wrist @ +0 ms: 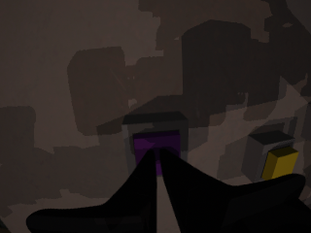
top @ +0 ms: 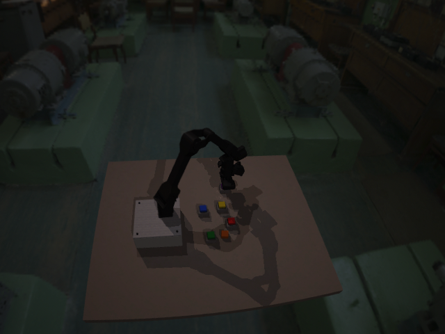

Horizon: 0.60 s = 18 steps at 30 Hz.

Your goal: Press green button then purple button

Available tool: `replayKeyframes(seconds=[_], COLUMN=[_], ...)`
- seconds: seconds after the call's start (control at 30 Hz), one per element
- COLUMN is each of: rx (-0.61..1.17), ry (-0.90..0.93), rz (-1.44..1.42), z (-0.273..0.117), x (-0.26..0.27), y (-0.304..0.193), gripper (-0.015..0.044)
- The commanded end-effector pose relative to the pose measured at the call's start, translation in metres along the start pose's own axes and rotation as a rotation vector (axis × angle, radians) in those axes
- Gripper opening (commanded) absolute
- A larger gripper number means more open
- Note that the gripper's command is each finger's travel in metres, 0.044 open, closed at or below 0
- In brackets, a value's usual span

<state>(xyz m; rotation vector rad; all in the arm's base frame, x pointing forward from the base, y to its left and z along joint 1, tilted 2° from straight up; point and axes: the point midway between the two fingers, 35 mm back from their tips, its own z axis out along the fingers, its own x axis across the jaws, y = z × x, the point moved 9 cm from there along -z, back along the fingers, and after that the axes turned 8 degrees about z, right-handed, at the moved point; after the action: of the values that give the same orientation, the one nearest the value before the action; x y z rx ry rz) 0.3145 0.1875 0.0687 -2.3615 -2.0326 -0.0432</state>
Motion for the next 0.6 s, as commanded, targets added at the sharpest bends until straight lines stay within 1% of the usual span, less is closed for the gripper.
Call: replayKeyframes(seconds=[0.0,0.1,0.13,0.3,0.37,0.5,0.57], rx=[0.007,0.006,0.007,0.007,0.007,0.010,0.011], ry=[-0.004,-0.003,-0.004,-0.004,-0.004,-0.004,-0.004], rz=[0.005,0.005,0.005,0.005,0.005,0.005,0.005], z=[0.002,-0.028,-0.032,-0.032,-0.039,-0.080,-0.092], x=[-0.001,0.000,0.000,0.000,0.001,0.002,0.000], y=[-0.001,0.000,0.000,0.000,-0.007,-0.050,-0.065], gripper=[0.0020,0.0020,0.0020,0.0020,0.0072,0.0178,0.0230])
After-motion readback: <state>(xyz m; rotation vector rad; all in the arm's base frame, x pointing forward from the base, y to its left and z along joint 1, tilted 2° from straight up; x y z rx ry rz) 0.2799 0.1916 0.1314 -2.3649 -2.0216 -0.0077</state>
